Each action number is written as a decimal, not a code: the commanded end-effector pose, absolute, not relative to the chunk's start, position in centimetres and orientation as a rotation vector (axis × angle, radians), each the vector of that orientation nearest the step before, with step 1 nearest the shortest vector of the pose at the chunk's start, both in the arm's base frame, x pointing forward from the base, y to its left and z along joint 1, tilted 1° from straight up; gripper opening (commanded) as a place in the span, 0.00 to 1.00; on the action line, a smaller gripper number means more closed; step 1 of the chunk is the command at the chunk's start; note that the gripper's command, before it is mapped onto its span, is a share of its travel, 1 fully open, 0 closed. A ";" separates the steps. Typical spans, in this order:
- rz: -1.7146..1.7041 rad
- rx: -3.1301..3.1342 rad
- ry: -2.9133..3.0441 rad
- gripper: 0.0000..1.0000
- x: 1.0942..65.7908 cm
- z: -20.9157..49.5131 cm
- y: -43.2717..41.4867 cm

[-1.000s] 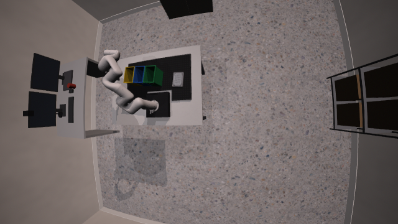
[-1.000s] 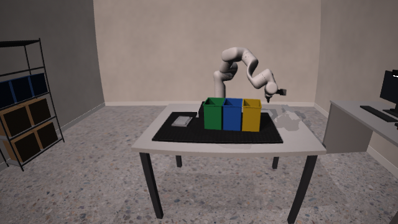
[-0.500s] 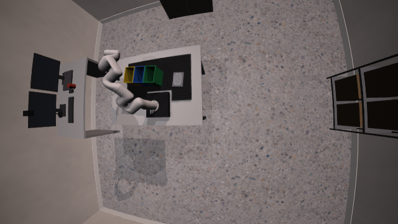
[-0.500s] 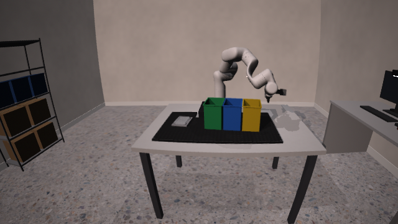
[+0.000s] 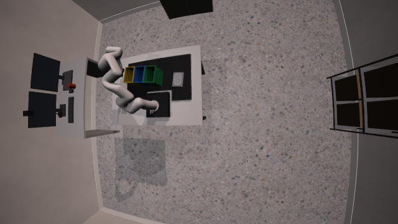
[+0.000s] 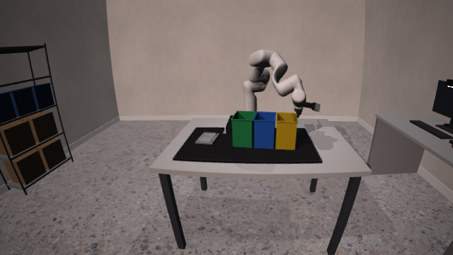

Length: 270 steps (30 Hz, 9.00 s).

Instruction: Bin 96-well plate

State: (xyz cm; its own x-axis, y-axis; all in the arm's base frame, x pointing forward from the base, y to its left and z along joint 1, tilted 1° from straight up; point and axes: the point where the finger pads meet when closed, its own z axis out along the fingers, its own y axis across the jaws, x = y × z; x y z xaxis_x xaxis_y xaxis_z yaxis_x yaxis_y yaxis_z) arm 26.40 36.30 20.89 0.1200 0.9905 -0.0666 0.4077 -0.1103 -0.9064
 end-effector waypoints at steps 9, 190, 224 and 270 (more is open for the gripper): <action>0.882 -1.793 -1.337 1.00 30.3 20.5 32.4; -0.013 -3.130 -0.078 1.00 32.6 20.3 -23.6; -0.013 -3.130 -0.078 1.00 32.6 15.3 -23.5; -0.013 -3.130 -0.078 1.00 32.6 8.3 -23.5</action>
